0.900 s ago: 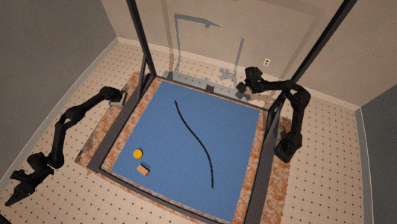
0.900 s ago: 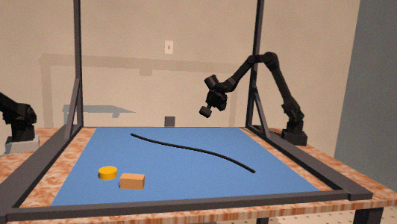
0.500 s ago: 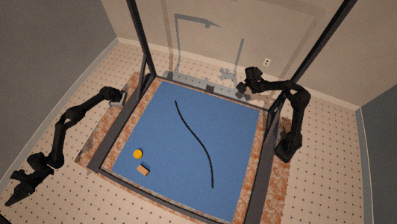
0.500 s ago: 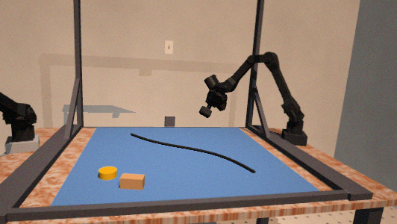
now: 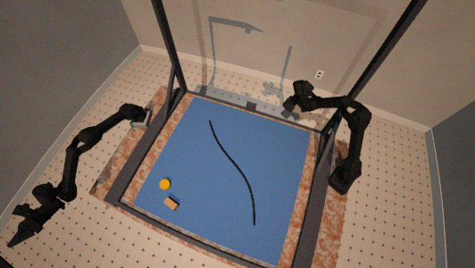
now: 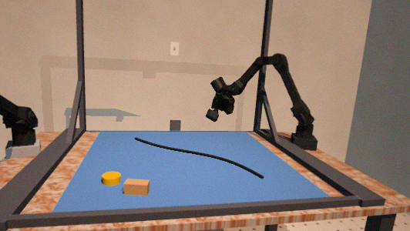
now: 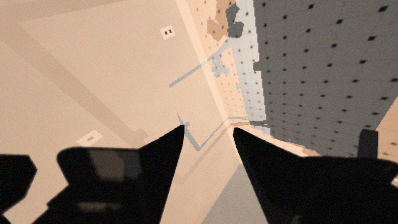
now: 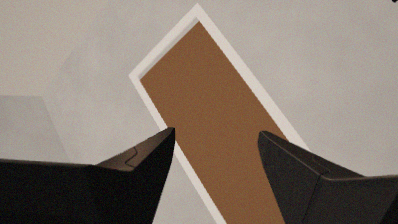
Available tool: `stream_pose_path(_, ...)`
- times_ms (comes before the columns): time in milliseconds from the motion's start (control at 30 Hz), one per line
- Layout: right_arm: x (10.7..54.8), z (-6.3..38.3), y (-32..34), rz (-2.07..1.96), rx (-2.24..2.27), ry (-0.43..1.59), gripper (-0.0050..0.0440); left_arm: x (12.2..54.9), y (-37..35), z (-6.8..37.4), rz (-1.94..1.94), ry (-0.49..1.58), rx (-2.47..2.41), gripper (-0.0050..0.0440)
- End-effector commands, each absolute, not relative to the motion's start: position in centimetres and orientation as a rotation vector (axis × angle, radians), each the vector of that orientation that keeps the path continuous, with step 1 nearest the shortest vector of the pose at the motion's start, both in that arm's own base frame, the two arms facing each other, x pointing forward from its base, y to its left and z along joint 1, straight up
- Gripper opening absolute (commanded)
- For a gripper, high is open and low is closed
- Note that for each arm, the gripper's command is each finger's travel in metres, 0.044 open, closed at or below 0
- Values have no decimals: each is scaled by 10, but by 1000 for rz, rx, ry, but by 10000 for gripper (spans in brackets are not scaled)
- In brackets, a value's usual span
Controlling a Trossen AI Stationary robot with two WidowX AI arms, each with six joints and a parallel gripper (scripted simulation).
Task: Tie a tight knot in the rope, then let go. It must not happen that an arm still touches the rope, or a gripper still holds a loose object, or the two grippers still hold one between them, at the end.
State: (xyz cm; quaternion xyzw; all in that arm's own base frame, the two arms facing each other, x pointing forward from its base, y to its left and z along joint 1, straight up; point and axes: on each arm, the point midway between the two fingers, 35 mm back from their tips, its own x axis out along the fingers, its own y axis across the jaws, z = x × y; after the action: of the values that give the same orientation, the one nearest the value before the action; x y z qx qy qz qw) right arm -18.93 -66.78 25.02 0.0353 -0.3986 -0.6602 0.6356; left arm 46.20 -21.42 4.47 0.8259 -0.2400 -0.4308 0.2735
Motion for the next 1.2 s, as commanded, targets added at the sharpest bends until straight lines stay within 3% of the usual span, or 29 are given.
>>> stream_pose_path(0,-182,277,-665,-1490,49,-913,176,467,-212,63,-1119,-636,2222,176)
stream_pose_path(133,-173,276,-671,-1497,76,-878,85,469,-206,66,-1130,-582,2190,85)
stream_pose_path(767,-86,262,-701,-1514,290,-551,85,471,-152,93,-1162,-143,1896,85)
stream_pose_path(1167,36,237,-682,-1412,506,-83,85,449,-81,132,-1065,374,1470,85)
